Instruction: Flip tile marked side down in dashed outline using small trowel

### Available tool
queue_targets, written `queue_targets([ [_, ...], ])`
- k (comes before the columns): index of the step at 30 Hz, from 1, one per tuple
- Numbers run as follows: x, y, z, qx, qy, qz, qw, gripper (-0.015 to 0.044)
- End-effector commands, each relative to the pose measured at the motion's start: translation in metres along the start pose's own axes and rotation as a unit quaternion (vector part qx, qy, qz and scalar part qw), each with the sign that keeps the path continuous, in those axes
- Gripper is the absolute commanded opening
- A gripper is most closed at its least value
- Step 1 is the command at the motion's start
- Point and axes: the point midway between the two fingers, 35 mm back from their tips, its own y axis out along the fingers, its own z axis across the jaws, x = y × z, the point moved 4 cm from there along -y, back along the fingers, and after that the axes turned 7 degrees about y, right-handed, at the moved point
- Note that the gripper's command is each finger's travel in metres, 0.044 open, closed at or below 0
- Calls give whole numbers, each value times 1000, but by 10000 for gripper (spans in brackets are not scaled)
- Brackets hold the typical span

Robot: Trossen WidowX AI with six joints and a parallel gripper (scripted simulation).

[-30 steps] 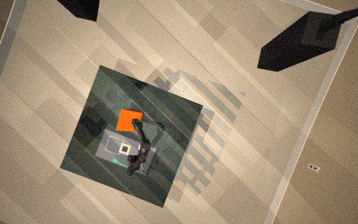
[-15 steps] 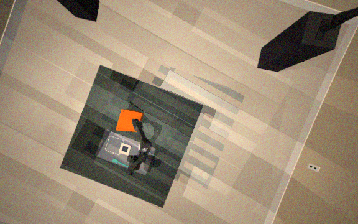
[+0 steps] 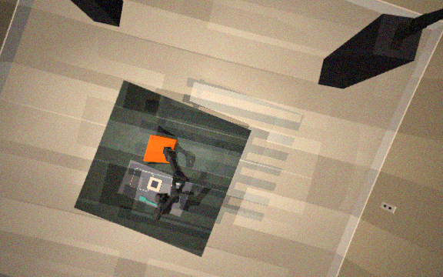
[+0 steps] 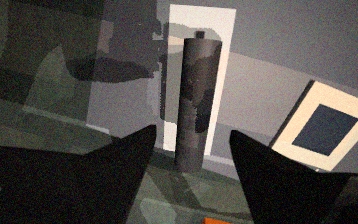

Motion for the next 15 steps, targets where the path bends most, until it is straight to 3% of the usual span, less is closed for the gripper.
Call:
queue_targets([
  [1, 4, -3, -1, -2, 21, -1, 1000, 270],
  [15, 5, 14, -1, -2, 21, -1, 1000, 270],
])
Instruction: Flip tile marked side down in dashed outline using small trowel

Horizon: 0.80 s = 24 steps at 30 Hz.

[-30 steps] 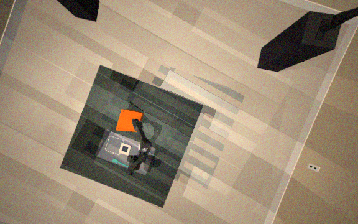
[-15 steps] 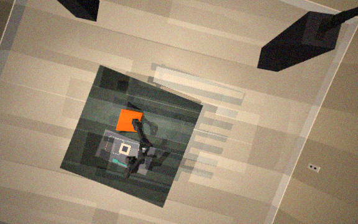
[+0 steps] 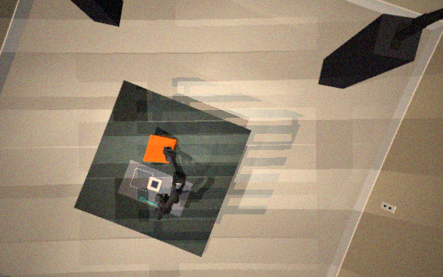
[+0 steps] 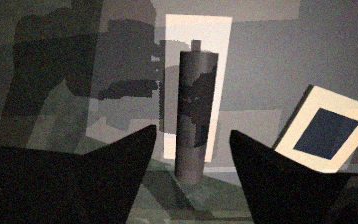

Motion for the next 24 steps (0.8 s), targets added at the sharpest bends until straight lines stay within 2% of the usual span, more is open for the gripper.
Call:
queue_targets([
  [1, -2, 11, -2, -1, 5, 8, 1000, 270],
  [19, -3, 38, -1, 1, 5, 7, 1000, 270],
  [24, -3, 38, -1, 1, 5, 7, 1000, 139],
])
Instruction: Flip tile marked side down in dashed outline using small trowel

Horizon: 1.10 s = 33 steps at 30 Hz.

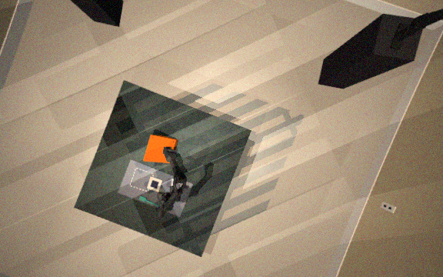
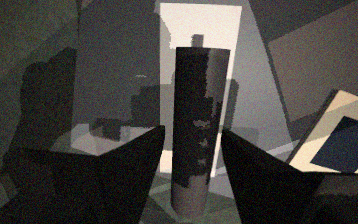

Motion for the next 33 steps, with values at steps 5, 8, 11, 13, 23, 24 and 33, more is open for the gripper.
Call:
queue_targets([
  [5, -2, 4, -1, 0, 5, 5, 1000, 130],
  [8, -2, 4, -1, 0, 5, 5, 1000, 130],
  [11, -2, 4, -1, 0, 5, 5, 1000, 130],
  [13, -2, 4, -1, 0, 5, 5, 1000, 130],
  [23, -2, 4, -1, 0, 2, 5, 1000, 130],
  [24, -2, 4, -1, 0, -5, 5, 1000, 130],
  [33, -2, 4, -1, 0, -133, 4, 991, 130],
])
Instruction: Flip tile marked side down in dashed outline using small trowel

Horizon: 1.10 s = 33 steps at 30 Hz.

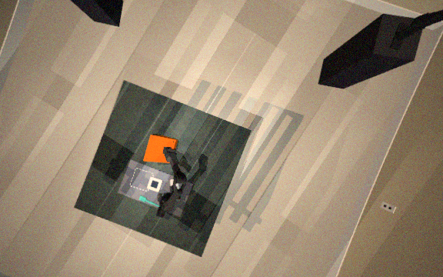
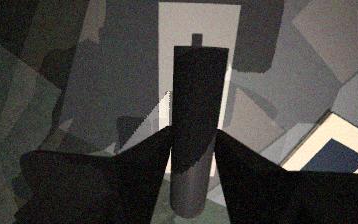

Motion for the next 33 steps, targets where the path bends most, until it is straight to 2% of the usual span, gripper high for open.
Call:
queue_targets([
  [1, -1, 3, 0, 1, -63, 4, 998, 130],
  [21, -1, 3, 0, 2, -345, 4, 939, 130],
  [29, -1, 3, 0, 2, -354, 4, 935, 130],
  [33, -1, 3, 0, 2, -354, 4, 935, 235],
])
